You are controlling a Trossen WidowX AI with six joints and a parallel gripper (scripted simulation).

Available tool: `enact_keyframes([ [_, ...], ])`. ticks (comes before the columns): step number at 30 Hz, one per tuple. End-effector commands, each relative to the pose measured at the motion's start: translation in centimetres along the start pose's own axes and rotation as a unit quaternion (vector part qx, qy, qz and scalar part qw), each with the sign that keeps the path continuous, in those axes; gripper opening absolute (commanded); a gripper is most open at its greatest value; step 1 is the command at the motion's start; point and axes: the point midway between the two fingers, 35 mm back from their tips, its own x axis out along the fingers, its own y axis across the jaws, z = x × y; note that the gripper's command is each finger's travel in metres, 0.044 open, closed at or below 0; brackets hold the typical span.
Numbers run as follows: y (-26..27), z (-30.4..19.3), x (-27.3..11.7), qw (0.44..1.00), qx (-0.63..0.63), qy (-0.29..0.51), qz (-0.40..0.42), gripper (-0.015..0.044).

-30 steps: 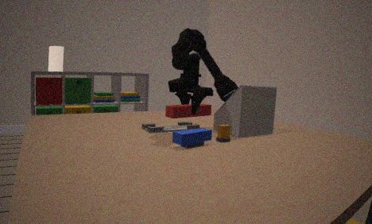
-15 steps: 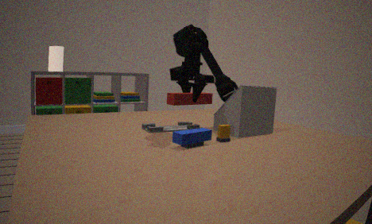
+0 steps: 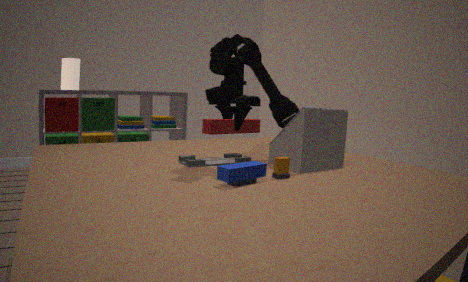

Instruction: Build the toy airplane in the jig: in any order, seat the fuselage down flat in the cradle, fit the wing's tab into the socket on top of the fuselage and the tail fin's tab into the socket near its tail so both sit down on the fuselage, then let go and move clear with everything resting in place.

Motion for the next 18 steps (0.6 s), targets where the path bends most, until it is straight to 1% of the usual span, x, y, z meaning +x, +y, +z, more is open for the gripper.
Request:
enact_keyframes([
  [1, -1.4, 0.1, 0.5, 1.0, 0.006, -0.004, 0.001, 0.0],
  [18, -6.4, 0.1, 2.9, 0.999, 0.033, -0.005, -0.001, 0.0],
])
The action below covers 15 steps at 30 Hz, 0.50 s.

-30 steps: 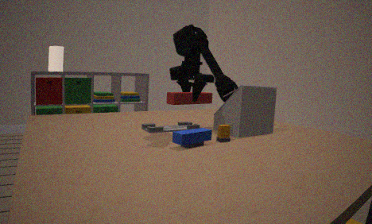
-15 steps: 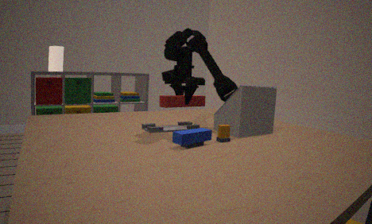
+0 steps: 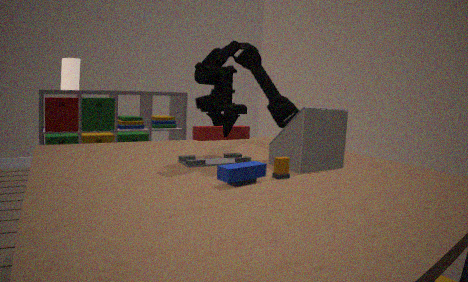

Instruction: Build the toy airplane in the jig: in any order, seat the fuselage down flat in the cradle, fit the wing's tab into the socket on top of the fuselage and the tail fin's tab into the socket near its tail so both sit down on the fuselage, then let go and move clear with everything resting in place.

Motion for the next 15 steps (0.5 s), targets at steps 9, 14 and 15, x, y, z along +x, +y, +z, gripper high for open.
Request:
enact_keyframes([
  [9, -3.8, -0.5, 1.6, 1.0, 0.021, -0.003, -0.009, 0.0],
  [14, -5.1, -0.8, 2.2, 0.999, 0.029, -0.002, -0.013, 0.0],
  [15, -5.4, -0.8, 2.3, 0.999, 0.03, -0.002, -0.014, 0.0],
])
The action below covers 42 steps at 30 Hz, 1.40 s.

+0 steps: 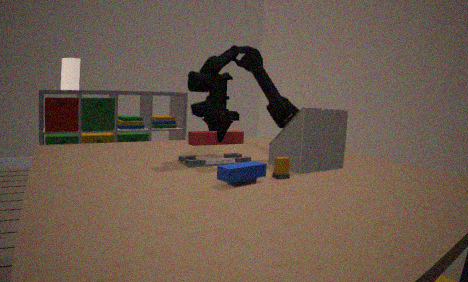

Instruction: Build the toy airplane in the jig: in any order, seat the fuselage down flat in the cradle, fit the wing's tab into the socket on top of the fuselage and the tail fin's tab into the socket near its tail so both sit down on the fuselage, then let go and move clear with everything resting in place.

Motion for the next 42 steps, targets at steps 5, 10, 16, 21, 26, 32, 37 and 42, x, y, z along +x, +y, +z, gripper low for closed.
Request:
enact_keyframes([
  [5, -1.4, -0.3, 0.5, 1.0, 0.006, -0.002, -0.007, 0.0026],
  [10, -1.4, -0.3, 0.5, 1.0, 0.006, -0.002, -0.007, 0.0158],
  [16, -1.4, -0.3, 0.5, 1.0, 0.006, -0.002, -0.007, 0.0195],
  [21, -1.4, -0.3, 0.5, 1.0, 0.006, -0.002, -0.007, 0.0195],
  [26, -1.4, -0.3, 0.5, 1.0, 0.006, -0.002, -0.007, 0.0195],
  [32, -1.4, -0.3, 0.5, 1.0, 0.006, -0.002, -0.007, 0.0195],
  [37, -1.5, -0.3, 1.1, 1.0, 0.006, -0.002, -0.006, 0.0195],
  [42, -1.5, -0.2, 1.9, 1.0, 0.006, -0.002, -0.006, 0.0195],
])
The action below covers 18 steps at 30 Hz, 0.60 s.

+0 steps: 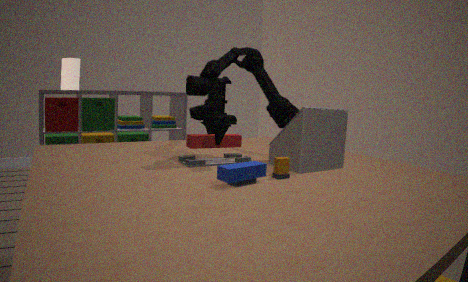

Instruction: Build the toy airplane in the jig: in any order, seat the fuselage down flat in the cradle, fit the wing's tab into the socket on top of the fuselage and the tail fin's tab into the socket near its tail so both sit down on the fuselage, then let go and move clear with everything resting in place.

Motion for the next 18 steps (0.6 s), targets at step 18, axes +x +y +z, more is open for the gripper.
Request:
enact_keyframes([
  [18, -0.1, -0.2, 3.3, 1.0, -0.005, 0.002, -0.004, 0.0195],
])
